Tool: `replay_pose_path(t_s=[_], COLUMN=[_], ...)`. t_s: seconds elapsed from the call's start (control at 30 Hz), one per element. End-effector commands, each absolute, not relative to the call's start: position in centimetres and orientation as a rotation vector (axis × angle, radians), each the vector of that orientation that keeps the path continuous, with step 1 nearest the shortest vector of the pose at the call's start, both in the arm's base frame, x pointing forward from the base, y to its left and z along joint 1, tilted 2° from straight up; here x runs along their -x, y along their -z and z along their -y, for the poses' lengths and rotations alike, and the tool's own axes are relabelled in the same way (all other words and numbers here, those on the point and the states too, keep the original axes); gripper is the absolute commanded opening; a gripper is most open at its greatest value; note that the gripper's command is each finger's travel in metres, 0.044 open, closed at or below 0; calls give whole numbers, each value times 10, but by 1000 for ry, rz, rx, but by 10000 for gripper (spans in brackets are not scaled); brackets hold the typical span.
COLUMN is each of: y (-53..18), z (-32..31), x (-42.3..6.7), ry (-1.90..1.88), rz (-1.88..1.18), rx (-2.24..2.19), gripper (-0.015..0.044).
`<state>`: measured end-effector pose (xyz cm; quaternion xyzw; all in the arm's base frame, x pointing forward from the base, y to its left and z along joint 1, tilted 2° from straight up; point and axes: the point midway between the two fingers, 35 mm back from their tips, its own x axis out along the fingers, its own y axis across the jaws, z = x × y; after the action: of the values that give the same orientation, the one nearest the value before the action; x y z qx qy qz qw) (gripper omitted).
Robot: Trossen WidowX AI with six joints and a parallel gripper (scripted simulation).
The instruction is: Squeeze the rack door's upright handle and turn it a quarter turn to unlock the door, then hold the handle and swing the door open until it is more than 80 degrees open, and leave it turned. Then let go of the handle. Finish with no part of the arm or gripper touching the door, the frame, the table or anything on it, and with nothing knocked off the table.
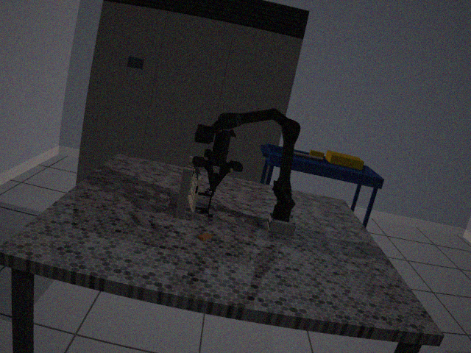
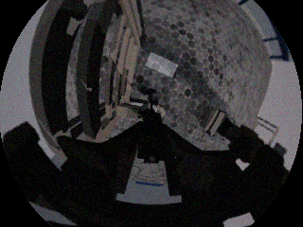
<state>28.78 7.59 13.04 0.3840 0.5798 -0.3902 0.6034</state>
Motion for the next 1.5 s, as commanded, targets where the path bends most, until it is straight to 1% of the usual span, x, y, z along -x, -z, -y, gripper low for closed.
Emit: replay_pose_path(t_s=[0.0,0.7,1.47], y=[-130,-130,-130], z=[-71,-36,8], x=[-283,-252,-233], ry=[820,580,351], rz=[-1367,-1454,-1508], rx=[-810,-554,-309], gripper=[13,13,13])
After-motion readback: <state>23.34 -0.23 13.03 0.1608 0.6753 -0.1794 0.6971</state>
